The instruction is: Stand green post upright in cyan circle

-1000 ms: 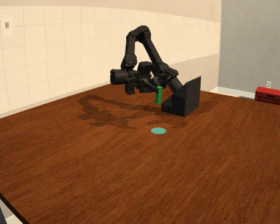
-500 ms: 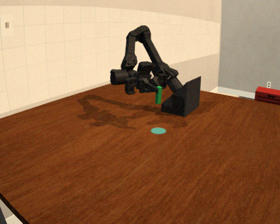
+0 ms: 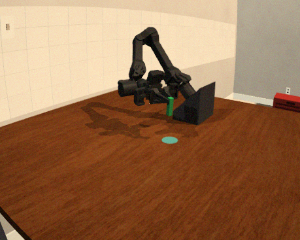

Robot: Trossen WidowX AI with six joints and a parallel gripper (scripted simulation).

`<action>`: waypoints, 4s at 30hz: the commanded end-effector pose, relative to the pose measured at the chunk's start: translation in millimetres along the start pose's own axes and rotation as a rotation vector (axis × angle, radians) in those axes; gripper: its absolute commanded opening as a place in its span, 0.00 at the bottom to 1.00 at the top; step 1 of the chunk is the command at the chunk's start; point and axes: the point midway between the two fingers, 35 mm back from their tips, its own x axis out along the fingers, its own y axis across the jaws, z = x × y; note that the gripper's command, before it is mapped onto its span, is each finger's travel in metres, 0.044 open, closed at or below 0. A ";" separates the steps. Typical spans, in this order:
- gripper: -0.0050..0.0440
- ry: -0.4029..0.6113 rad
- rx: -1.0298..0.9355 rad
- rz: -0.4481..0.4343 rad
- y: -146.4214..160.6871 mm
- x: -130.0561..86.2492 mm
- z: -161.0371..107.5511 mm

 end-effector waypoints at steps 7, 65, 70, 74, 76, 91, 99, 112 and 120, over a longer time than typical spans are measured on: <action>0.15 0.001 -0.011 -0.010 -7.1 0.5 -20.1; 0.39 -0.002 -0.005 -0.009 -1.0 15.2 -91.5; 0.64 -0.002 -0.005 -0.009 -1.0 15.2 -91.5; 0.74 -0.002 -0.005 -0.009 -1.0 15.2 -91.5; 0.83 -0.002 -0.005 -0.009 -1.0 15.2 -91.5; 0.92 0.006 -0.006 -0.004 -4.3 6.6 -45.8; 0.92 -0.003 -0.007 -0.011 0.9 -1.5 -2.3; 0.92 0.442 0.251 0.299 12.9 24.7 -5.7; 0.92 0.971 0.273 0.329 16.5 28.8 4.1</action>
